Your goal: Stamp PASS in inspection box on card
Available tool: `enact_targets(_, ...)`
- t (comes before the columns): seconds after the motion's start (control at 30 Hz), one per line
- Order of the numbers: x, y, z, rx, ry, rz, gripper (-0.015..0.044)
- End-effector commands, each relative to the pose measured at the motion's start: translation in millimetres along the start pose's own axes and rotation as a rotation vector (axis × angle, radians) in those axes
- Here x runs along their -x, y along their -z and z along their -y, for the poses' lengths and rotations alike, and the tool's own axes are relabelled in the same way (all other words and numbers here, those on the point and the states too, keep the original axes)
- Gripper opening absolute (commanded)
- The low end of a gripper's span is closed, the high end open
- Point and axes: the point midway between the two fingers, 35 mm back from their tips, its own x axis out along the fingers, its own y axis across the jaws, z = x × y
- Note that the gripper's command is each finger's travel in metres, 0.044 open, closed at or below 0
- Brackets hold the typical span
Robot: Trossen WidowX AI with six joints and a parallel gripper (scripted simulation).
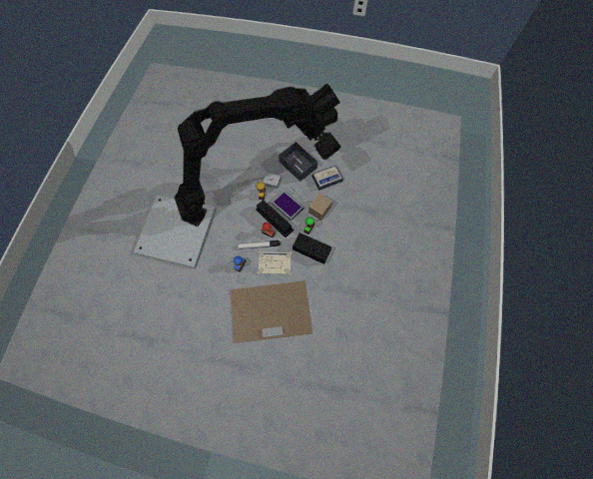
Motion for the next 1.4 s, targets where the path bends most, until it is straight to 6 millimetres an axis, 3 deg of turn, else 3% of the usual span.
enact_targets(0.0, 0, 26, 53, -0.161, 0.068, -0.095, 0.0222)
enact_targets(0.23, 20, 98, 147, -0.518, 0.193, -0.303, 0.0222)
enact_targets(0.4, 40, 147, 188, -0.739, 0.255, -0.431, 0.0222)
enact_targets(0.63, 38, 150, 189, -0.747, 0.257, -0.436, 0.0222)
enact_targets(1.37, 5, 165, 192, -0.747, 0.257, -0.435, 0.0222)
